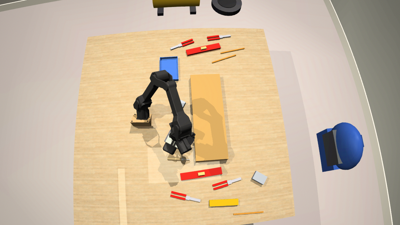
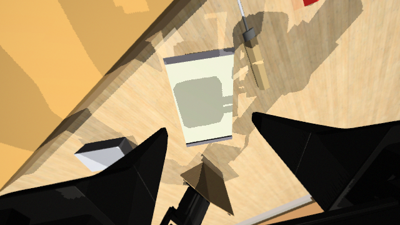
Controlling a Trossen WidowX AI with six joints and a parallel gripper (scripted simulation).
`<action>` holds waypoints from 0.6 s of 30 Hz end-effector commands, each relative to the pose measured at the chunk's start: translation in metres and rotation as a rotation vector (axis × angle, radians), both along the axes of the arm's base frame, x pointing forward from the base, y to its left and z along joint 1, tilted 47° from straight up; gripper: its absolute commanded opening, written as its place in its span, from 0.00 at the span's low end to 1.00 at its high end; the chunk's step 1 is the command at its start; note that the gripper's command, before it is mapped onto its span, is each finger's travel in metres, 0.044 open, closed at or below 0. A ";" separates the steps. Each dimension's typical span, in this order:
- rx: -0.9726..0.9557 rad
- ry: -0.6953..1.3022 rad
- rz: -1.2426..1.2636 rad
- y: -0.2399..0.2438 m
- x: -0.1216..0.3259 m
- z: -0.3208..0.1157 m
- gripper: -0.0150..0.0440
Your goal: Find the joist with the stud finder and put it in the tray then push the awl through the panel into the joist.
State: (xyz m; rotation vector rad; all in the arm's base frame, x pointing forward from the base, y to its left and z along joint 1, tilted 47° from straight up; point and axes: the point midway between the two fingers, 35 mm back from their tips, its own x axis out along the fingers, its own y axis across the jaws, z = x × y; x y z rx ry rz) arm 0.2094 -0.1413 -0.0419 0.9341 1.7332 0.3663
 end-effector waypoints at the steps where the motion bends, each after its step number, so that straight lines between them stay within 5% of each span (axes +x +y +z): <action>1: -0.004 -0.005 0.004 0.002 0.001 -0.004 1.00; 18: -0.004 -0.005 0.004 0.022 0.000 -0.024 1.00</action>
